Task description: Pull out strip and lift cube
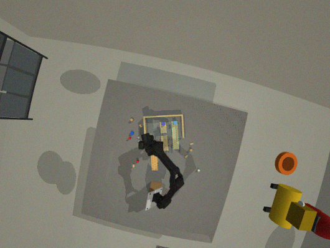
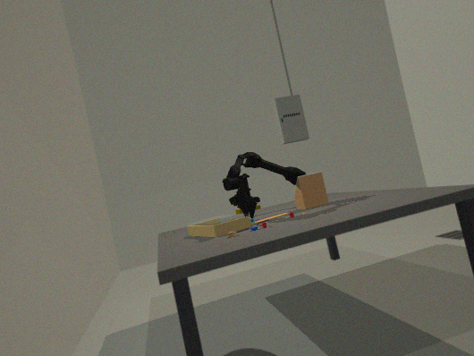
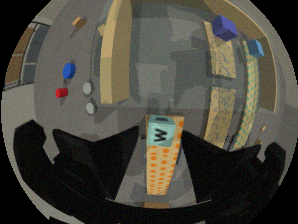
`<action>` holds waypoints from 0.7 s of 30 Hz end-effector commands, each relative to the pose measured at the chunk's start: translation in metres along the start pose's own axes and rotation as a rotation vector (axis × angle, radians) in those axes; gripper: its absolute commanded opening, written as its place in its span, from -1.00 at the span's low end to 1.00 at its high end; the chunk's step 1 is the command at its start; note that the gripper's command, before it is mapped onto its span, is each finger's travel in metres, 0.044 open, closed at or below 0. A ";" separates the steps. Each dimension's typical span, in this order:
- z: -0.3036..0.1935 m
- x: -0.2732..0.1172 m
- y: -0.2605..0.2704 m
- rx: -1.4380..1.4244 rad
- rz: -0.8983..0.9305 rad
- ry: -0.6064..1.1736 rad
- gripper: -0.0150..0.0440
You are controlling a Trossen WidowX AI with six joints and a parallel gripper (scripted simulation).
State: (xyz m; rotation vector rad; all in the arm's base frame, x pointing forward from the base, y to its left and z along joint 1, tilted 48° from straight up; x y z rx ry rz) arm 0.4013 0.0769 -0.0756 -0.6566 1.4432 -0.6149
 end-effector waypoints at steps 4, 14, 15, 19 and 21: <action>-0.003 0.015 0.000 -0.010 -0.009 0.011 0.36; -0.004 0.023 -0.001 -0.010 -0.010 0.011 0.36; -0.004 0.023 -0.001 -0.010 -0.010 0.011 0.36; -0.002 0.020 -0.001 -0.003 -0.005 0.007 0.18; -0.002 0.020 -0.001 -0.003 -0.005 0.007 0.00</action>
Point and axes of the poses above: the point midway between the two fingers, 35 mm back from their tips, its own x axis out along the fingers, its own y axis across the jaws, z = x × y, the point moved 5 cm from there along -x, back along the fingers, and after that the axes turned 8 degrees about x, right-handed, at the moved point
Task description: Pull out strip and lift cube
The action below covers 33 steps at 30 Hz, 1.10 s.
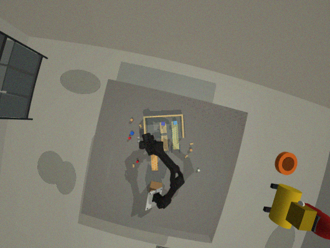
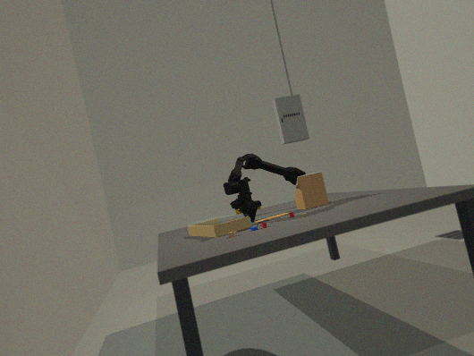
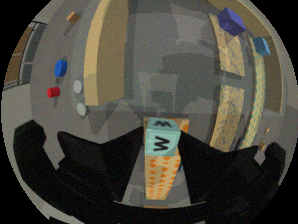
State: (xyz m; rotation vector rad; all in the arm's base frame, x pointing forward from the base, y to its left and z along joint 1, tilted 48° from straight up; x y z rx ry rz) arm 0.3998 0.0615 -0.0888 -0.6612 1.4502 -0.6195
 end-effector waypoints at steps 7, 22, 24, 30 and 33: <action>0.000 0.000 0.000 0.000 0.000 0.000 -0.22; -0.045 -0.035 -0.009 -0.007 -0.002 0.005 -0.49; -0.052 -0.039 -0.011 -0.009 -0.003 0.006 -0.49; -0.062 -0.043 -0.014 -0.010 -0.003 0.006 -0.49; -0.072 -0.043 -0.016 -0.010 -0.003 0.007 -0.49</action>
Point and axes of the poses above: the point midway between the two fingers, 35 mm back from their tips, its own x axis out along the fingers, its own y axis across the jaws, z = x × y, the point moved 5 cm from there along -x, back along the fingers, and after that the axes turned 8 degrees about x, right-handed, at the moved point
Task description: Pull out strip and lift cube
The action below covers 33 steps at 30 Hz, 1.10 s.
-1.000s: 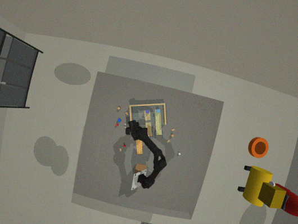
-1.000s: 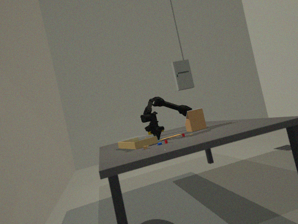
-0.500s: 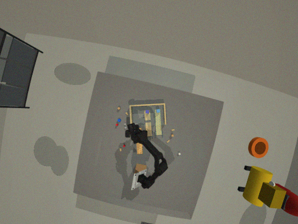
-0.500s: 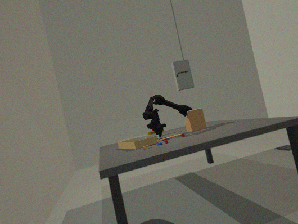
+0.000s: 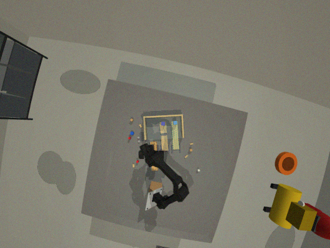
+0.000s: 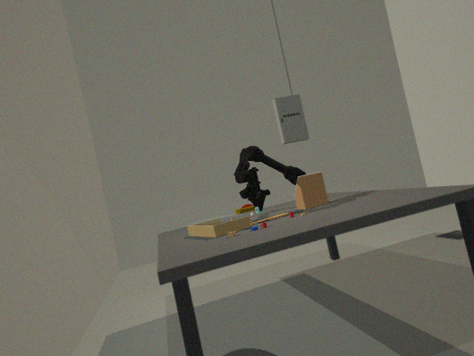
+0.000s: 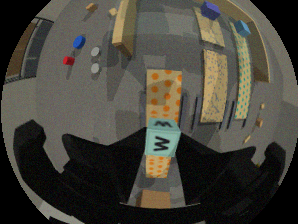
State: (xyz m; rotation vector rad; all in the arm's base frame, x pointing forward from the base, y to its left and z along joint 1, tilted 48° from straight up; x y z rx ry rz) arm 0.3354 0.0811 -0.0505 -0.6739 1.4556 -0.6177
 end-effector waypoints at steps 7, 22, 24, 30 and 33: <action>-0.032 0.000 -0.007 0.000 0.003 0.005 -0.49; -0.043 -0.036 -0.010 -0.001 0.004 0.006 -0.49; -0.043 -0.036 -0.010 -0.001 0.004 0.006 -0.49; -0.043 -0.036 -0.010 -0.001 0.004 0.006 -0.49; -0.043 -0.036 -0.010 -0.001 0.004 0.006 -0.49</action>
Point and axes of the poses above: the point midway between the two fingers, 35 mm back from their tips, its own x axis out along the fingers, its own y axis across the jaws, z = x × y, the point moved 5 cm from there along -x, back along the fingers, and after that the axes turned 8 degrees about x, right-handed, at the moved point
